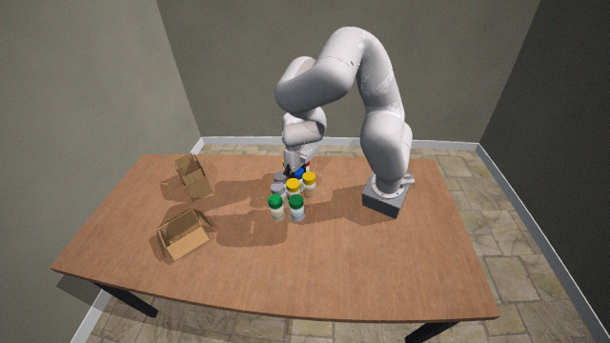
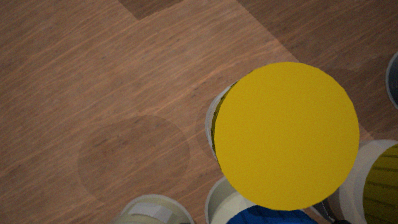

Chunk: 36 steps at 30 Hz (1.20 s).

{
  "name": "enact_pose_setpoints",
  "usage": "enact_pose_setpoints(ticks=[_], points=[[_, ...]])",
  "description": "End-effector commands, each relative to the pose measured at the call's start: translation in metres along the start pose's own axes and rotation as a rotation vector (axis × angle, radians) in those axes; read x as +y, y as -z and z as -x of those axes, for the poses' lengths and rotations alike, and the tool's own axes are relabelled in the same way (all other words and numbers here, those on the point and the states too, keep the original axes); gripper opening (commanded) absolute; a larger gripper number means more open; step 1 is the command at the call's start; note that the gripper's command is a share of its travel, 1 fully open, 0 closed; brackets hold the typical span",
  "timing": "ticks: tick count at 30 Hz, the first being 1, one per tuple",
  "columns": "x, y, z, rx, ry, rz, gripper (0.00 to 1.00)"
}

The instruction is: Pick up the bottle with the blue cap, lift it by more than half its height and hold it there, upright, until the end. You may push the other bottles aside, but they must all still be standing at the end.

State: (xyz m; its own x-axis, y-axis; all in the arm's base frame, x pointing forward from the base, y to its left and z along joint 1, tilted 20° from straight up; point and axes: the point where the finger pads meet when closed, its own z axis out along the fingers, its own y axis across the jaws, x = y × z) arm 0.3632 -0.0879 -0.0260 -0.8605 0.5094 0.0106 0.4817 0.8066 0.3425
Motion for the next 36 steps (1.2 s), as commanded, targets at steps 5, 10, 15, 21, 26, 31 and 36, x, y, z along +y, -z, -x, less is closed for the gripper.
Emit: enact_pose_setpoints(ticks=[5, 10, 15, 21, 26, 31, 36], points=[[0.000, 0.005, 0.001, -0.002, 0.000, 0.000, 0.79], [0.000, 0.011, 0.000, 0.000, 0.000, 0.000, 0.79], [0.001, 0.014, 0.000, 0.001, 0.000, -0.001, 0.79], [0.000, 0.012, 0.000, 0.000, 0.000, 0.000, 0.00], [0.000, 0.012, 0.000, 0.000, 0.000, 0.000, 0.00], [0.000, 0.012, 0.000, 0.000, 0.000, 0.000, 0.00], [0.000, 0.012, 0.000, 0.000, 0.000, 0.000, 0.00]])
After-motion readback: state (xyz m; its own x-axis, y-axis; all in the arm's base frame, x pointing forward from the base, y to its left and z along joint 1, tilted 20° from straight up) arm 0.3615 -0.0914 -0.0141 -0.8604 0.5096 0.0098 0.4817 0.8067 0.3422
